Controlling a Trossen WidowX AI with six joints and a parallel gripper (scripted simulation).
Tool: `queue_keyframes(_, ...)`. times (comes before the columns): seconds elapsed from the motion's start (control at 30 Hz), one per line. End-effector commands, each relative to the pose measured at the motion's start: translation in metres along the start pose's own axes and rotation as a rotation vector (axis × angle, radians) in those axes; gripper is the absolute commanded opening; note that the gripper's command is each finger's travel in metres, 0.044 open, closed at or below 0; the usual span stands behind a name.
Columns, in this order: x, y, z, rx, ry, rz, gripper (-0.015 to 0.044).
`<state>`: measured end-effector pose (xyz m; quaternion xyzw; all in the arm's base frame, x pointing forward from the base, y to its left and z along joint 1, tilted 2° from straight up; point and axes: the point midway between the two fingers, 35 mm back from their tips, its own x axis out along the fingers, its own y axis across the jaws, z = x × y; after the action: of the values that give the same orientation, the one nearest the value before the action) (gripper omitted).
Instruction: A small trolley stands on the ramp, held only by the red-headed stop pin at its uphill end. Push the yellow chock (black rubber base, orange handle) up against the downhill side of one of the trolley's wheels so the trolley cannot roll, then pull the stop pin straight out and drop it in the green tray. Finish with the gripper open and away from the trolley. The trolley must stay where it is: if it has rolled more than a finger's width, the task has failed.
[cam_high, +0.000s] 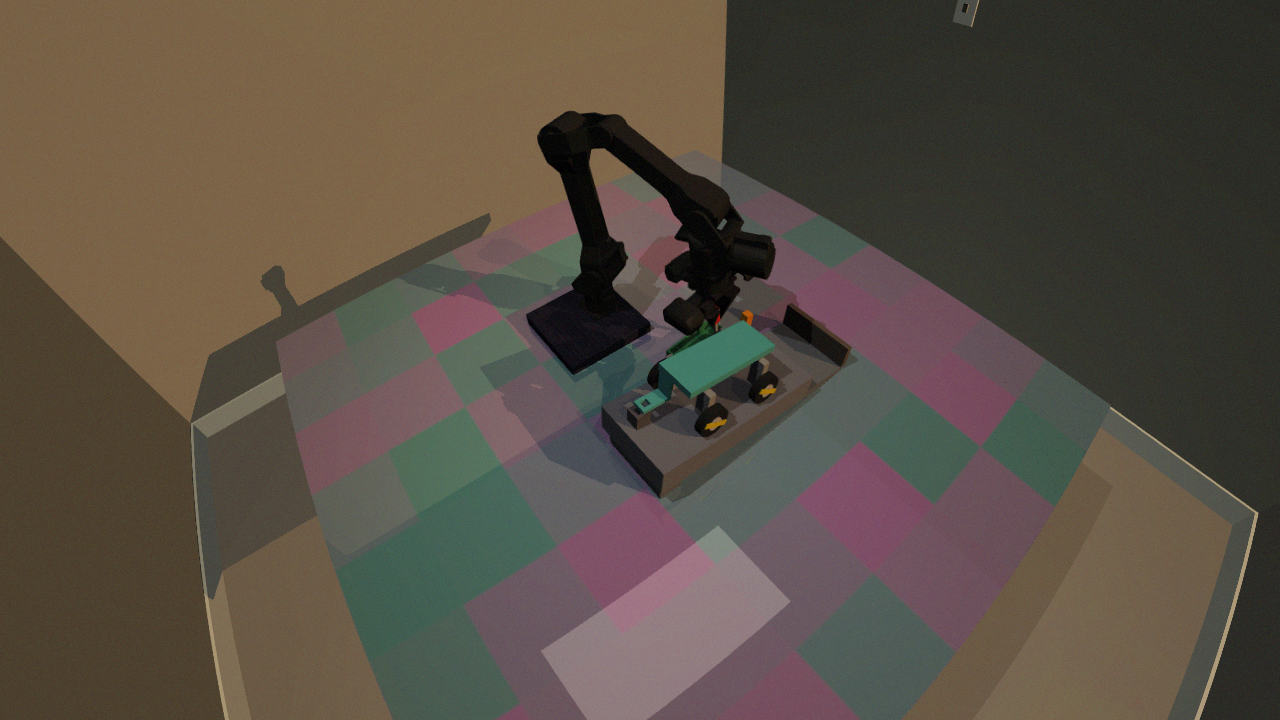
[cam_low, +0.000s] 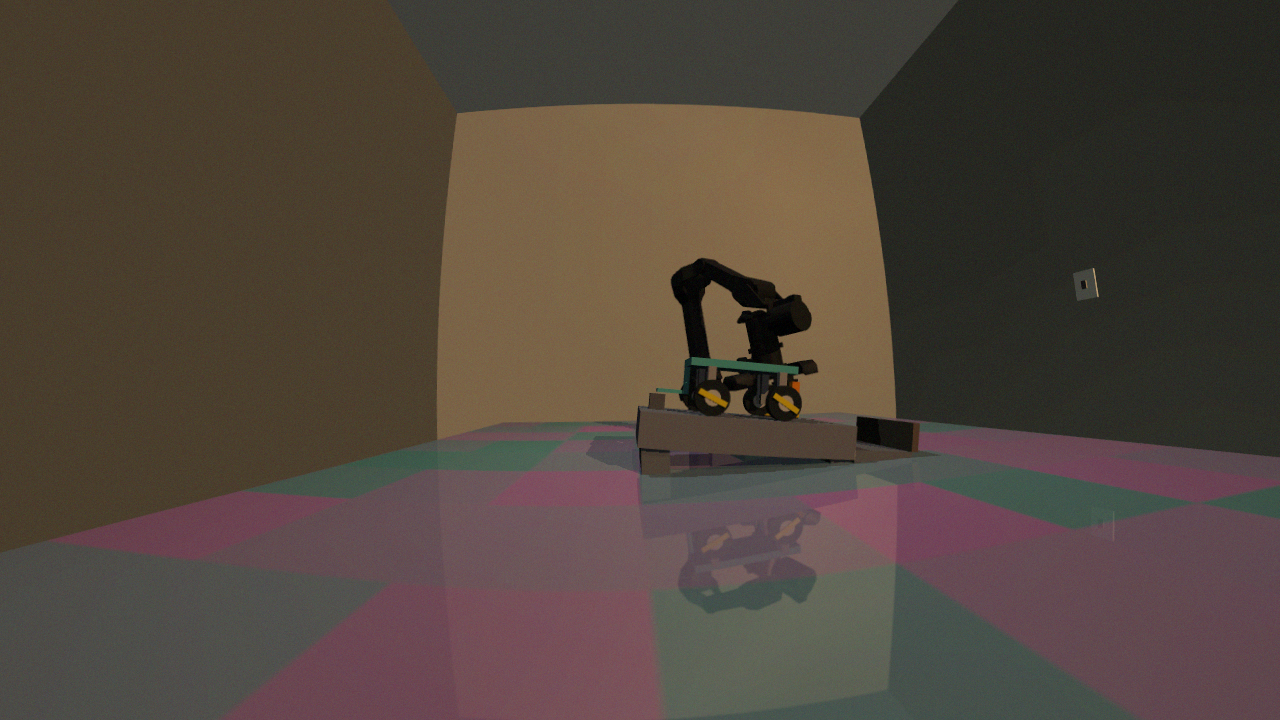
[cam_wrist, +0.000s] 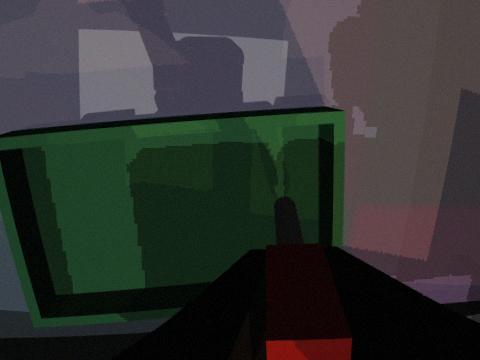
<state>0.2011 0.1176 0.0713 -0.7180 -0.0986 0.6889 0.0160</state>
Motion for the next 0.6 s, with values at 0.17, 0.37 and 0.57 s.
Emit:
queue_keyframes(0.17, 0.002, 0.002, 0.0, 0.002, 0.002, -0.004, 0.019)
queue_keyframes(0.37, 0.002, 0.007, 0.0, 0.002, 0.002, -0.004, 0.019)
queue_keyframes(0.57, 0.003, 0.011, 0.0, 0.002, 0.002, -0.003, 0.019)
